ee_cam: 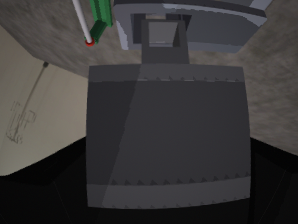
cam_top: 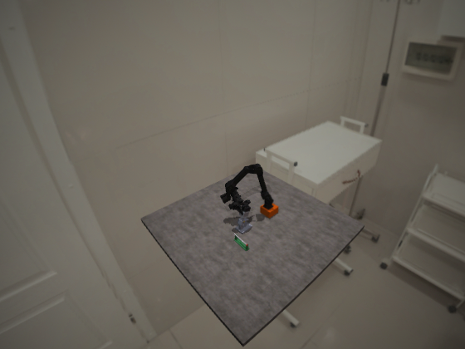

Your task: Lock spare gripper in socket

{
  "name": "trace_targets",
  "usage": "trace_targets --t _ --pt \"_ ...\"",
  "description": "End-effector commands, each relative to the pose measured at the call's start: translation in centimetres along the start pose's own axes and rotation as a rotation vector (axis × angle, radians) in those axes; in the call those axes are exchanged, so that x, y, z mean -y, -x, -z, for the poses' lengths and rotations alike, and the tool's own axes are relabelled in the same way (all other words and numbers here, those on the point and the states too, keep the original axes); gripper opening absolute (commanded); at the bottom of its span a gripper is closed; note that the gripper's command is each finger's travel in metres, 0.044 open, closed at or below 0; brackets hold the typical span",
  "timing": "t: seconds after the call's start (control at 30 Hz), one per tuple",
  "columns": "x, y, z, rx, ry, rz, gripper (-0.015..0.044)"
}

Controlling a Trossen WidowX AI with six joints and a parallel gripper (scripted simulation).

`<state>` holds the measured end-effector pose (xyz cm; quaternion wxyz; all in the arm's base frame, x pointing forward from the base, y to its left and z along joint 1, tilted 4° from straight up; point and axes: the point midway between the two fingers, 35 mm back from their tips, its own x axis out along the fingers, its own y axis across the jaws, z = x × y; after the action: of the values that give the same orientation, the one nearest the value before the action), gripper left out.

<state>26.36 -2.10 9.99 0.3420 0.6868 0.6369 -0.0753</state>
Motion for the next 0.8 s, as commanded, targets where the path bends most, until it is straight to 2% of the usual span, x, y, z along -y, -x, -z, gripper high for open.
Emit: trace_targets --t 0.0,0.77 --pt "-0.2 -0.3 -0.3 -0.006 -0.003 -0.011 0.0" --pt "0.0 -1.6 -2.5 -0.007 -0.004 -0.005 0.0"
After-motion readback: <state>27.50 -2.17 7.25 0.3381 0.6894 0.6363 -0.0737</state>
